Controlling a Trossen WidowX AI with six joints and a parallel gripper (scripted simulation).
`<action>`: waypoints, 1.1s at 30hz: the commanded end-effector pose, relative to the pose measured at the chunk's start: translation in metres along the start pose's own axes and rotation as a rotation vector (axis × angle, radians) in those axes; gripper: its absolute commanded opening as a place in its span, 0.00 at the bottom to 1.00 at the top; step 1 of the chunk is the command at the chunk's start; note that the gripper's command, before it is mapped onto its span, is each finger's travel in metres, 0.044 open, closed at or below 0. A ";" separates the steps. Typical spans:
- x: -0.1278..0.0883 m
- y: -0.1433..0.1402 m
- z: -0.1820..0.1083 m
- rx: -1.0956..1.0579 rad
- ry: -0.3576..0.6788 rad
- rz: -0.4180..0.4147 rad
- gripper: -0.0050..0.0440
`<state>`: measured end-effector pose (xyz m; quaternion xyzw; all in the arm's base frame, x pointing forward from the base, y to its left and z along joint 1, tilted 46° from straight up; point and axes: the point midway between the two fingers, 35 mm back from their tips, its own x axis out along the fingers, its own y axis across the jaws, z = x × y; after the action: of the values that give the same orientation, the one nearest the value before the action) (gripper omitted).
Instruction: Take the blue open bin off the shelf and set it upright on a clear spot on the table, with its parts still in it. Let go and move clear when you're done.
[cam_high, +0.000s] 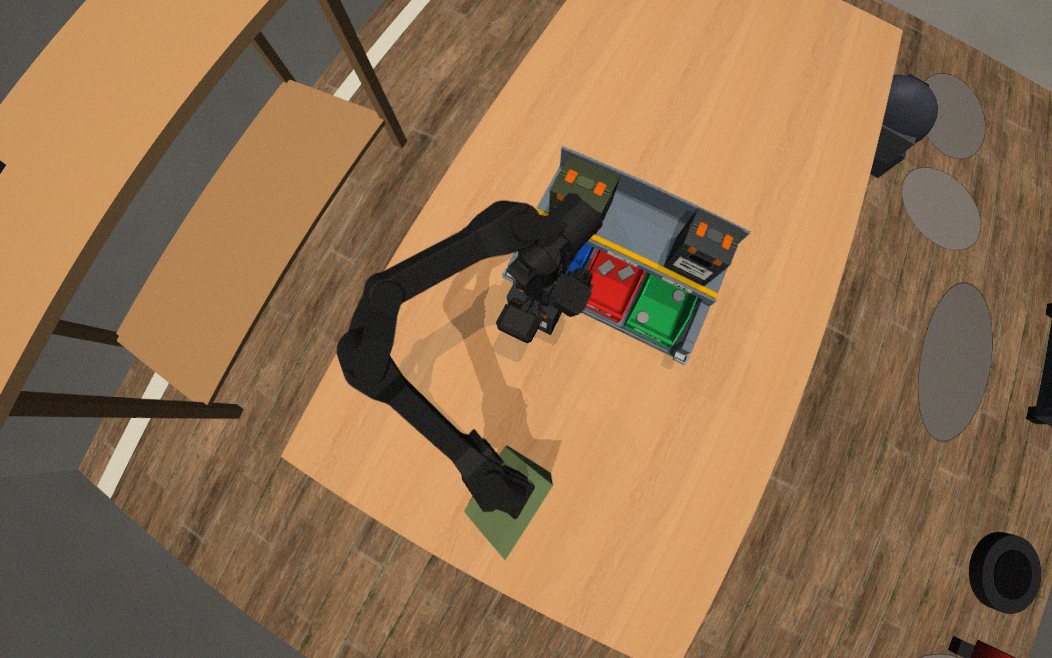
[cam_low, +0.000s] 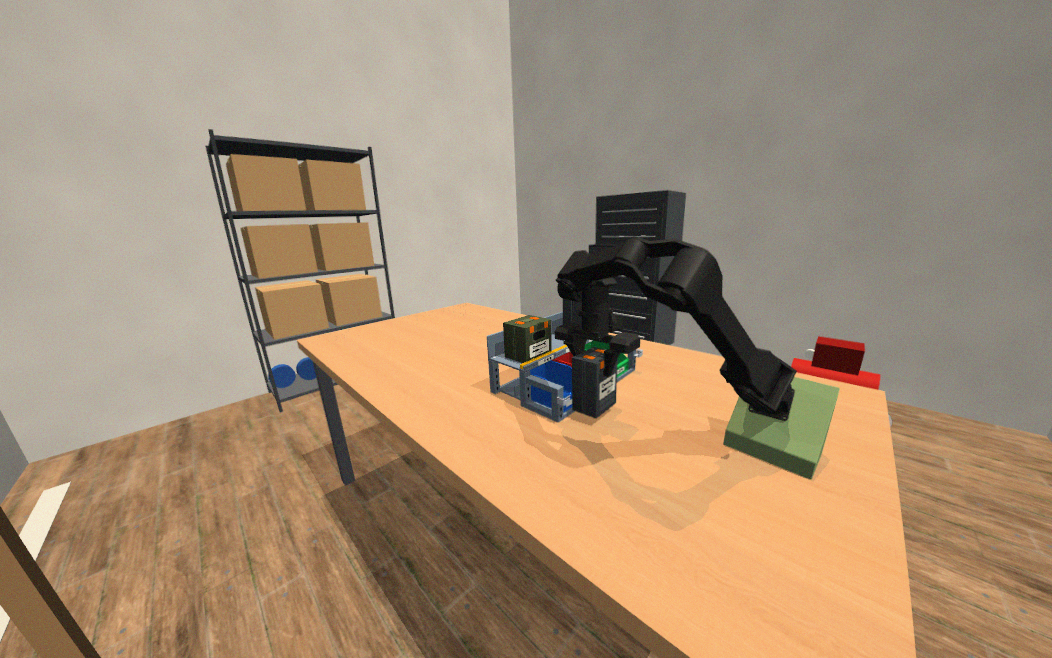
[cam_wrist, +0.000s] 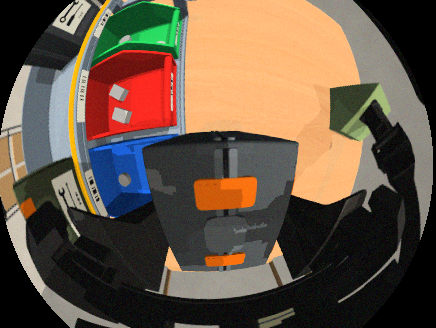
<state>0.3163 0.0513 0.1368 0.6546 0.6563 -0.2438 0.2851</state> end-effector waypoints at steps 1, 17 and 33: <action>-0.006 0.002 -0.003 -0.012 -0.005 0.020 0.10; -0.013 0.002 -0.002 -0.008 -0.009 0.040 0.10; -0.013 0.002 -0.002 -0.008 -0.009 0.040 0.10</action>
<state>0.3163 0.0513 0.1368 0.6545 0.6564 -0.2438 0.2852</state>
